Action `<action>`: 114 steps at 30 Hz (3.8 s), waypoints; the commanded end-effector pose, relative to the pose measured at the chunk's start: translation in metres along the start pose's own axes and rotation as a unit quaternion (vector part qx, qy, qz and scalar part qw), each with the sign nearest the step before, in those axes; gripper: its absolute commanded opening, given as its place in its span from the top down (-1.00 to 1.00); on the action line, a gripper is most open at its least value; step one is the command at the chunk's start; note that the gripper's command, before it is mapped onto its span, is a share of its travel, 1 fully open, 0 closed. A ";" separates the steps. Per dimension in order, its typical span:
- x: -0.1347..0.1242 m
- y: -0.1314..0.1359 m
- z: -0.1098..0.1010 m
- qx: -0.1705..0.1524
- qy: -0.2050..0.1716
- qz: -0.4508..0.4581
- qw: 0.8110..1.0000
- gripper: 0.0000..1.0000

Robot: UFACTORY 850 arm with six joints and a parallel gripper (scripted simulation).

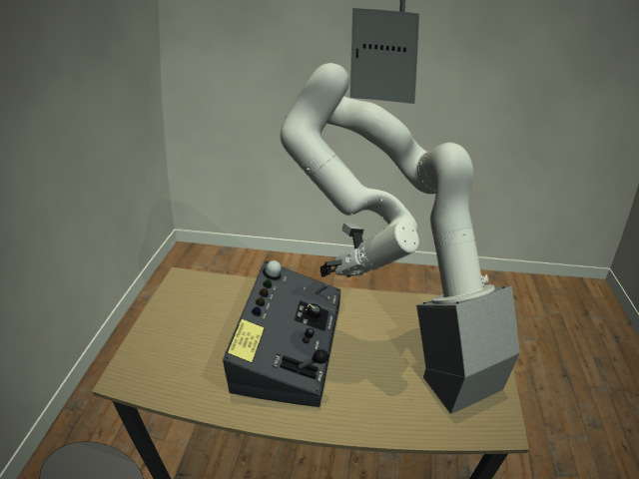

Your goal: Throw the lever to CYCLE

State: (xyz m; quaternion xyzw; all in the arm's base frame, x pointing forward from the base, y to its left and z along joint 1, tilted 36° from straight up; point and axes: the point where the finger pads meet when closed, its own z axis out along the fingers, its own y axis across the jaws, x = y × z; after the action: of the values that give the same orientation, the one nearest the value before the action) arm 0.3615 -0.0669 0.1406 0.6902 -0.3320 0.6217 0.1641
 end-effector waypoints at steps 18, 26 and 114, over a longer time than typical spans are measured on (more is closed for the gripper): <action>0.000 0.000 0.000 0.000 0.000 0.000 1.000 -1.00; 0.002 0.000 -0.002 0.000 0.000 0.000 1.000 -1.00; -0.186 -0.164 -0.111 0.113 -0.264 -0.450 0.845 -1.00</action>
State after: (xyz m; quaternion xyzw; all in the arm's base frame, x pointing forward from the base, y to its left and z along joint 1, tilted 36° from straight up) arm 0.3845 0.1688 0.0110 0.9155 0.0549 0.3084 0.2526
